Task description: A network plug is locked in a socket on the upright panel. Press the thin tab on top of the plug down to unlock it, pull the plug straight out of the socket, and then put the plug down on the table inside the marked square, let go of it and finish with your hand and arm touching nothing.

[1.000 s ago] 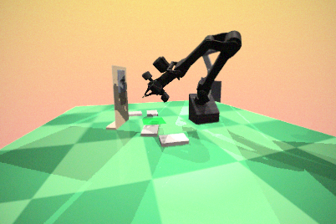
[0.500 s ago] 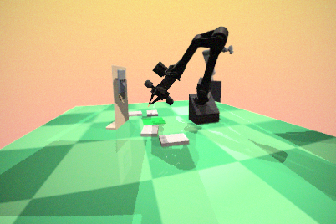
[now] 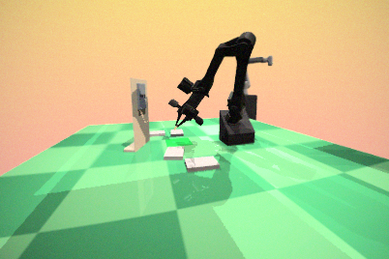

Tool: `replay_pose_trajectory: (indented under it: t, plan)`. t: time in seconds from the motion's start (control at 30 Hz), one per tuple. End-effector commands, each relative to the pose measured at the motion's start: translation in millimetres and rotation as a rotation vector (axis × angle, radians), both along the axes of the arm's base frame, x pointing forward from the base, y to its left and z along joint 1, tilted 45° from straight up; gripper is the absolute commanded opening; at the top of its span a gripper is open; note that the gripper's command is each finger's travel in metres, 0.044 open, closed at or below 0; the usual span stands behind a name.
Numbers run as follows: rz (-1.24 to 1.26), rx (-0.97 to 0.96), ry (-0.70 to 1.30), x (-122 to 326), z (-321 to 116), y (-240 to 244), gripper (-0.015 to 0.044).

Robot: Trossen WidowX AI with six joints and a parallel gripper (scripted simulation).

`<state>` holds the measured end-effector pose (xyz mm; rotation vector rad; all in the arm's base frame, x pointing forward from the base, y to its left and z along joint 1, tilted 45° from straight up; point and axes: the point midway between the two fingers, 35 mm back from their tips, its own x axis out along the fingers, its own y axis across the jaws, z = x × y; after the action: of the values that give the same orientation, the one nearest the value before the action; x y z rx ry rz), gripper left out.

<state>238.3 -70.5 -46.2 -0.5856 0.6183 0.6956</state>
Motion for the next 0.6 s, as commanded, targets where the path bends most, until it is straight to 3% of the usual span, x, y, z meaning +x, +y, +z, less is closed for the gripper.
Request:
replay_pose_trajectory:
  t: [0.0,0.57]
  plan:
    - [0.001,0.012,0.009,-1,-5,5,0.0]
    - [0.002,0.011,0.01,2,-19,16,0.0]
